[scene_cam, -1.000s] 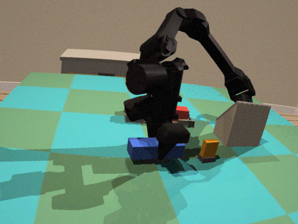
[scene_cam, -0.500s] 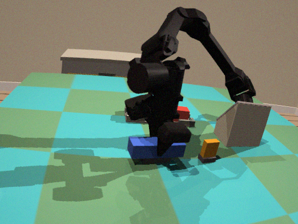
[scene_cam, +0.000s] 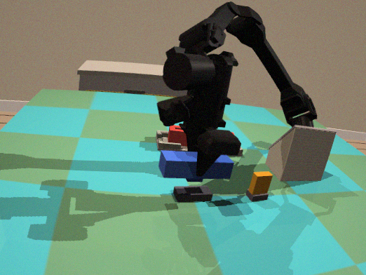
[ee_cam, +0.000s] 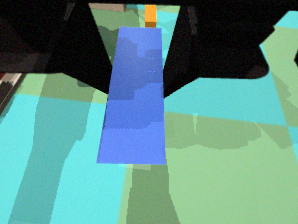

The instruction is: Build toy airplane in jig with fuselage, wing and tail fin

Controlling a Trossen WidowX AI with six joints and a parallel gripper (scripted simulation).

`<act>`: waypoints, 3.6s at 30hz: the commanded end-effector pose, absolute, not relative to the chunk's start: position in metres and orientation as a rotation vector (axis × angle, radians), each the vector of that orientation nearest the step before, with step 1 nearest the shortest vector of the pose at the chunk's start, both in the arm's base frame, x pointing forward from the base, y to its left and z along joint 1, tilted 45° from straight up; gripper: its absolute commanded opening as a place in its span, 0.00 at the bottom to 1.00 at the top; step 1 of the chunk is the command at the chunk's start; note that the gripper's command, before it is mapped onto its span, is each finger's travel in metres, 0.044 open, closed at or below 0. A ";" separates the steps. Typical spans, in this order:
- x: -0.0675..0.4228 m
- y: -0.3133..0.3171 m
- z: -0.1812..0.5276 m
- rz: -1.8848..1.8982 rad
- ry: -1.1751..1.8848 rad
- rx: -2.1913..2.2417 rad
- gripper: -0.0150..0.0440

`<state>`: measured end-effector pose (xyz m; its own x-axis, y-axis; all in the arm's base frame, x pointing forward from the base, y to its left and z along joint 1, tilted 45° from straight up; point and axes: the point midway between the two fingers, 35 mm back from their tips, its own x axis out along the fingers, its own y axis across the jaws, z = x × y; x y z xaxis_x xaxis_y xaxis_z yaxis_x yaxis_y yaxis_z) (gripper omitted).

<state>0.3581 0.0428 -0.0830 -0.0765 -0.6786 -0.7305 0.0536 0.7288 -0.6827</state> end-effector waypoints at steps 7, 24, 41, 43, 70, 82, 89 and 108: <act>0.362 0.065 -0.060 -0.657 1.554 -0.526 0.25; 0.360 0.098 -0.019 -0.665 1.577 -0.543 0.25; 0.355 0.064 0.015 -0.492 1.658 -0.693 0.25; 0.354 0.060 0.019 -0.468 1.668 -0.714 0.25; 0.323 -0.005 0.072 -0.126 1.780 -1.003 0.25; 0.302 -0.032 0.091 0.035 1.817 -1.134 0.25; 0.287 -0.047 0.100 0.127 1.834 -1.205 0.25; 0.242 -0.082 0.118 0.396 1.872 -1.411 0.25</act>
<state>0.2516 -0.0753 0.1160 -0.1127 -0.6843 -0.7204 -0.8959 0.3835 -0.2241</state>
